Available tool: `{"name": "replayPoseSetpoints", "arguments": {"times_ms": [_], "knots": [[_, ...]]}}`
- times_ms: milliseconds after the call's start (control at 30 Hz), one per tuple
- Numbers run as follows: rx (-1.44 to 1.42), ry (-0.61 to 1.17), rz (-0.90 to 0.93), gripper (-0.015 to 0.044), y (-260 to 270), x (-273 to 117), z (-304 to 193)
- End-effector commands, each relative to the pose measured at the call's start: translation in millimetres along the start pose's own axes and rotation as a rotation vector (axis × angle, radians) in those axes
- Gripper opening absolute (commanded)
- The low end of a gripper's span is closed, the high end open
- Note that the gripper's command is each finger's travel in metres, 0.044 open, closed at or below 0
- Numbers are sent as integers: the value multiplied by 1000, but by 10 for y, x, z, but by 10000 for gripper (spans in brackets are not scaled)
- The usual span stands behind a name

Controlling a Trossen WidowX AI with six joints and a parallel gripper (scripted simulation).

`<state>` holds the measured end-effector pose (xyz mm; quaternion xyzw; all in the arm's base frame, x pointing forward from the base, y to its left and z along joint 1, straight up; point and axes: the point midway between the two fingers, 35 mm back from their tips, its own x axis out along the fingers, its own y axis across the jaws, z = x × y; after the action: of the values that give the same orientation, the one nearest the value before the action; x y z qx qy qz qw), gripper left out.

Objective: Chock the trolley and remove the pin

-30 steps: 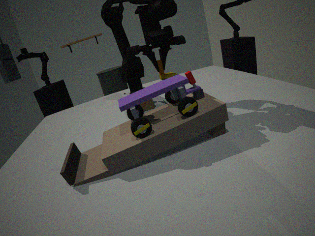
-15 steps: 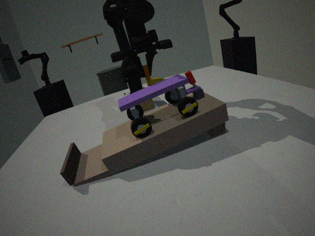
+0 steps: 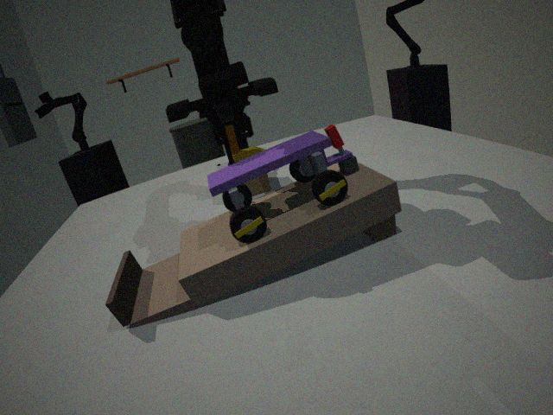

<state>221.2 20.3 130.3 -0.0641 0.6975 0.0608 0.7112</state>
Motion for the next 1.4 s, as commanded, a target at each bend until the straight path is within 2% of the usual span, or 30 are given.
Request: {"name": "replayPoseSetpoints", "arguments": {"times_ms": [0,933,1200,1367], "knots": [[-5,-5,1,0,-133,2,41],[-5,-7,-10,0,-1247,61,315],[-5,-7,101,0,-1329,61,328],[-5,-7,105,0,-1332,63,335]]}}
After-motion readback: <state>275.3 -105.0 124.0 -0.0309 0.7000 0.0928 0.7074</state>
